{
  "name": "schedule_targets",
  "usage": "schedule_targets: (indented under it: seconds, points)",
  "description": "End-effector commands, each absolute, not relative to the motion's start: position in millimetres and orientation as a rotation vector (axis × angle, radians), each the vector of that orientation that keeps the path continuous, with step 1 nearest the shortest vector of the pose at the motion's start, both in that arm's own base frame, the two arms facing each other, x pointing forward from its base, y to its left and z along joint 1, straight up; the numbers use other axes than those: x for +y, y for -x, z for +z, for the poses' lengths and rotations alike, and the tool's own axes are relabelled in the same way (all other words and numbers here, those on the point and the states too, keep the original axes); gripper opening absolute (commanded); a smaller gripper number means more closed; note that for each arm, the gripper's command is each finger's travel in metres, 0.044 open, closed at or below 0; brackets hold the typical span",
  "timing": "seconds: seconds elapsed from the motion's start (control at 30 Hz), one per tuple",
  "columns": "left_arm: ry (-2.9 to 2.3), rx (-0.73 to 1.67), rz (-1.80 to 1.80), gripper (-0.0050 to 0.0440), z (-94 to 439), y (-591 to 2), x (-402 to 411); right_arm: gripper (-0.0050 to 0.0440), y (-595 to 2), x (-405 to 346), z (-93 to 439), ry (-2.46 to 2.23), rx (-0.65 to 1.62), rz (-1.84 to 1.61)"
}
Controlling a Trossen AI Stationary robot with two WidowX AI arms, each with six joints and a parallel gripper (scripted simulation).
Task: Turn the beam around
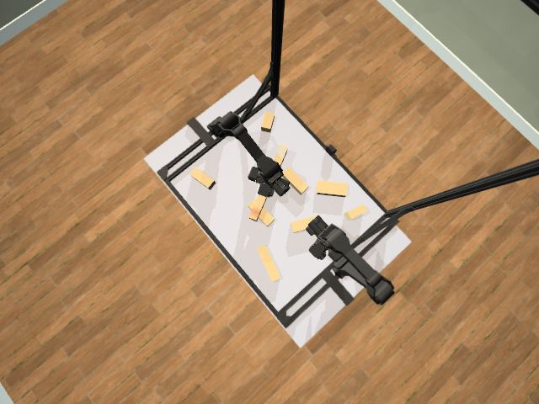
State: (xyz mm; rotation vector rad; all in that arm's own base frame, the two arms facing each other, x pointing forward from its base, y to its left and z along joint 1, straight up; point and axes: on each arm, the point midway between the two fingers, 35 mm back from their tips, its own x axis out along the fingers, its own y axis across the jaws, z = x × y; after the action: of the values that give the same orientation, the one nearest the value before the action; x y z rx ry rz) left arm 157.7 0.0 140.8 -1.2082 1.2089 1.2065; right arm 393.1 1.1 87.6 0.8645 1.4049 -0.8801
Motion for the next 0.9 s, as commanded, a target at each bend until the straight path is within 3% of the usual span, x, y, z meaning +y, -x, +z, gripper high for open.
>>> schedule_targets:
  seconds: [0.0,0.87]
  points:
    - [1.209,1.209,1.209,0.0440,141,-157,0,0.0000,-400,1,93,-0.903,1.375,-0.903]
    - [1.209,1.209,1.209,0.0440,141,-157,0,0.0000,-418,2,92,-1.088,1.282,-1.088]
